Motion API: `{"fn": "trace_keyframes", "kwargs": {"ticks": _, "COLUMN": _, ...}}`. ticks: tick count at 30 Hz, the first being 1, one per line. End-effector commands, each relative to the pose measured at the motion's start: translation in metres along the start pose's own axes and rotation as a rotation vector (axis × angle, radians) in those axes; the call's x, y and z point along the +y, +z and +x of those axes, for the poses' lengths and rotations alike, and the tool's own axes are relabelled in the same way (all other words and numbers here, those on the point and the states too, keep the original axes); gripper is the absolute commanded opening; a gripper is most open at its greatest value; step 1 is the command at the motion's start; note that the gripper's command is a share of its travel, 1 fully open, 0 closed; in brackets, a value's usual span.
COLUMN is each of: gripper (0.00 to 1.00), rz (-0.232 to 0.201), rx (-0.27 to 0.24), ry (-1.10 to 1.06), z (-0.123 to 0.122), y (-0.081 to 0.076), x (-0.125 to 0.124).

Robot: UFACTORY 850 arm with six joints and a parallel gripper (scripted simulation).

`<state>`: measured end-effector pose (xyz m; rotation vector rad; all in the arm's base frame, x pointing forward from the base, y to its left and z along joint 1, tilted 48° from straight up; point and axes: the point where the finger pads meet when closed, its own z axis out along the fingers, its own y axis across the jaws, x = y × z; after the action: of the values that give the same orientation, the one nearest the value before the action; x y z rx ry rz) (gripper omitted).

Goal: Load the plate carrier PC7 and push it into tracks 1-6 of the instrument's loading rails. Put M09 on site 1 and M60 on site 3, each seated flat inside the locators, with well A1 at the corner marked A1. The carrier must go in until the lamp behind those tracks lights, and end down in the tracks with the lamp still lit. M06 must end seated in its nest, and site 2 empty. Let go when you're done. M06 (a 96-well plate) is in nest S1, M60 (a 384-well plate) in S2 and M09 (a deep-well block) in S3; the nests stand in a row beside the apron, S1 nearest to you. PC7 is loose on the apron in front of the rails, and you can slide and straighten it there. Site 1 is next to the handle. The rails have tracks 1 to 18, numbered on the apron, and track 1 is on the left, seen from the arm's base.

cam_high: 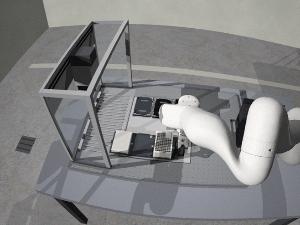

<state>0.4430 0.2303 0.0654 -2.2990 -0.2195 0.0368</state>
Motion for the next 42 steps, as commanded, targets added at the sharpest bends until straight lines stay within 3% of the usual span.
{"fn": "trace_keyframes", "kwargs": {"ticks": 1, "gripper": 0.82, "rz": 0.0, "rx": 0.002, "ry": 0.0, "z": 0.006, "y": -0.001, "x": 0.0}}
{"fn": "trace_keyframes", "kwargs": {"ticks": 42, "gripper": 0.82, "rz": 0.0, "rx": 0.002, "ry": 0.0, "z": 0.041, "y": -0.001, "x": 0.0}}
